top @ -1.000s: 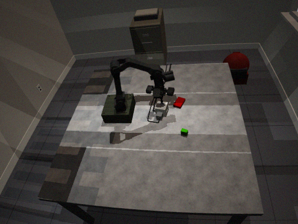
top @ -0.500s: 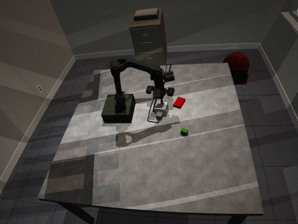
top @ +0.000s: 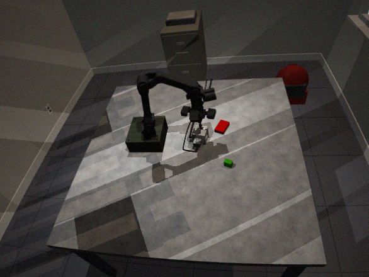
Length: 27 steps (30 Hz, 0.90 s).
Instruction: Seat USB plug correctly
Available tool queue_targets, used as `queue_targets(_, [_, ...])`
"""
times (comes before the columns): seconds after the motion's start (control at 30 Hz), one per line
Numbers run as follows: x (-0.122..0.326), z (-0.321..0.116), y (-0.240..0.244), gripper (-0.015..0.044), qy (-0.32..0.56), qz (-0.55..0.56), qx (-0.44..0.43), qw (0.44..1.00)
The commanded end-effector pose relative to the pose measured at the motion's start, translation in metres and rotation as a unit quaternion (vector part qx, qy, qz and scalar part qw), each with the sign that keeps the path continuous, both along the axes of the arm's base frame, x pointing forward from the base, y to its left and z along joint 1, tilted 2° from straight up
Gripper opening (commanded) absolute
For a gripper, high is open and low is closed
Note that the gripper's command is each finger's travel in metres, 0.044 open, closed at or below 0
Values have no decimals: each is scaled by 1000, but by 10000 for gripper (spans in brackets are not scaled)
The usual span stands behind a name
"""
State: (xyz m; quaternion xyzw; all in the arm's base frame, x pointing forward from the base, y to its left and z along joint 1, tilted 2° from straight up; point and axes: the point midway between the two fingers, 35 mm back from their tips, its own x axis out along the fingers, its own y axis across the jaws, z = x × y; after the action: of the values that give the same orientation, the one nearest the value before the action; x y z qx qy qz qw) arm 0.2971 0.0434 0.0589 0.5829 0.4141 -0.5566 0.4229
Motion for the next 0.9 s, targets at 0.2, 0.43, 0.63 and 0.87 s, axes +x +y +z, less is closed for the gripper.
queue_targets(0.2, [0, -2, 0, 0, 0, -3, 2, 1000])
queue_targets(0.43, [0, -2, 0, 0, 0, -3, 2, 1000])
queue_targets(0.63, [0, -3, 0, 0, 0, -3, 2, 1000])
queue_targets(0.87, [0, -4, 0, 0, 0, -3, 2, 1000])
